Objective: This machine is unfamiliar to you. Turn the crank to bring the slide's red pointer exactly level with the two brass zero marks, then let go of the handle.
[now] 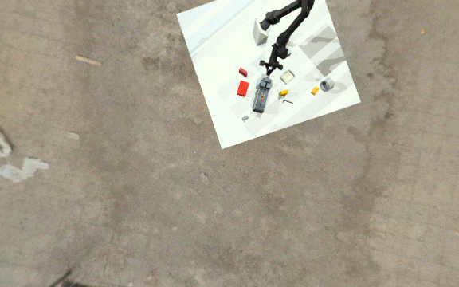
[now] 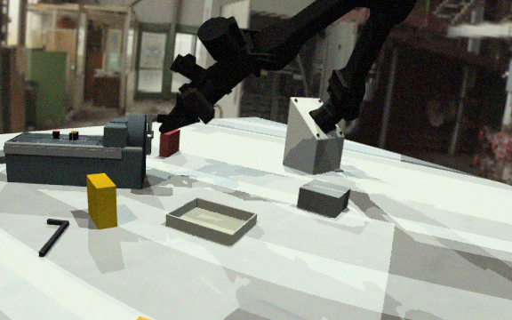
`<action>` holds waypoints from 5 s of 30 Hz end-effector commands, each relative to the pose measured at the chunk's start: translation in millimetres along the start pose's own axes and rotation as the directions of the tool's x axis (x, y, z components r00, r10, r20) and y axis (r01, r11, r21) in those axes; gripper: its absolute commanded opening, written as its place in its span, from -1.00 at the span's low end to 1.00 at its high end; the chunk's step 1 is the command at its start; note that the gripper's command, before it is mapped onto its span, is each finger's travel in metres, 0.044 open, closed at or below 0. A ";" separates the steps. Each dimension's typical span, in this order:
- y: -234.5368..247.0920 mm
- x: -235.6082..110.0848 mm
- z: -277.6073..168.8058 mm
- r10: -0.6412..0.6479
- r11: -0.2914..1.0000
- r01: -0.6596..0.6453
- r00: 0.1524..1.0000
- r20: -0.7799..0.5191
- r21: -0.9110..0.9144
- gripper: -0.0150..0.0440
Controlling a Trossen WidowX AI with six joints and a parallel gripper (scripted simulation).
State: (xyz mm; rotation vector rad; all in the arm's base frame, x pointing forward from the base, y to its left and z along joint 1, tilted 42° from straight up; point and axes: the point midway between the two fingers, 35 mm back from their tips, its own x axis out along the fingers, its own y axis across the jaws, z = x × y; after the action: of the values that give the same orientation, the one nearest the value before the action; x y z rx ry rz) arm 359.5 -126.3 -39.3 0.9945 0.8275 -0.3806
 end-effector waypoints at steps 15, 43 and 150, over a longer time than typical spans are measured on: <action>-10.4 1.6 -1.9 -0.023 1.000 0.023 1.000 0.001 0.009 -0.49; -13.5 3.3 -3.4 -0.023 1.000 0.023 1.000 0.001 0.009 -0.49; 1.1 44.7 -43.7 -0.022 1.000 0.022 1.000 -0.001 0.011 -0.49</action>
State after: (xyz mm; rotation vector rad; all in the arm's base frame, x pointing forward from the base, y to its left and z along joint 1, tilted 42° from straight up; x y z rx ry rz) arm 363.8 -91.6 -86.7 0.9969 0.8355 -0.4232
